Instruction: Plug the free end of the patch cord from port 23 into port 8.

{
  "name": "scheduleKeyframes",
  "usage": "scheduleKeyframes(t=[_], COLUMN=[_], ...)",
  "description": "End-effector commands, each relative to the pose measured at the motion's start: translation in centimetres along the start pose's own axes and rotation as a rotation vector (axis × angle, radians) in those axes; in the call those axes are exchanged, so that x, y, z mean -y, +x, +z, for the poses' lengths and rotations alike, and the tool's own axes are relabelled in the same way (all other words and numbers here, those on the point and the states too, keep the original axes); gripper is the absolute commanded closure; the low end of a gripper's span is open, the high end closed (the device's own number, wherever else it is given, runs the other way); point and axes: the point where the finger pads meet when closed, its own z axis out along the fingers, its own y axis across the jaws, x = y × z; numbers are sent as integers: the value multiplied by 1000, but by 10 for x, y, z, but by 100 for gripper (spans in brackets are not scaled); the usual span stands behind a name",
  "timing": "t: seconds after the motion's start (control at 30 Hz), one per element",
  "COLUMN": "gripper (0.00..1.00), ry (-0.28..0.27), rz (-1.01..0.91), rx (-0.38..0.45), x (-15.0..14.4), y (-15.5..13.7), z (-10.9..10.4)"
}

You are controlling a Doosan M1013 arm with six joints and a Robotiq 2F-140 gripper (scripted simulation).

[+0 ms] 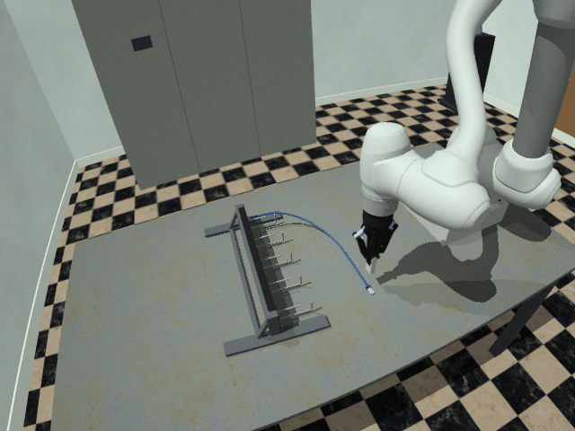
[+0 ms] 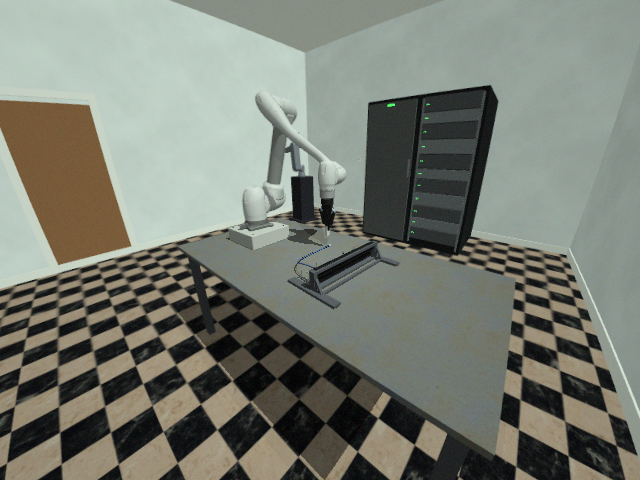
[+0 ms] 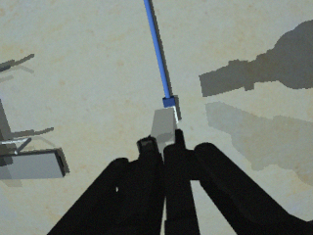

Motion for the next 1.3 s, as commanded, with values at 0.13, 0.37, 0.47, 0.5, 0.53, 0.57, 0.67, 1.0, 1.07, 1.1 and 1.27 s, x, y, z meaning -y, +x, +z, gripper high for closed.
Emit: scheduleKeyframes(t=[0.13,0.37,0.47,0.5,0.53,0.57,0.67,1.0,1.07,1.1,1.27], gripper=[100,100,100,100,100,100,100,78,78,78,78], ry=[0,0,0,0,0,0,0,0,0,0,0], rz=[0,0,0,1,1,2,3,4,4,4,4], rx=[0,0,0,0,0,0,0,0,0,0,0], x=[0,0,0,0,0,0,0,0,0,0,0], y=[0,0,0,-1,-2,-4,-6,-6,-6,-6,-6], z=[0,0,0,0,0,0,0,0,0,0,0])
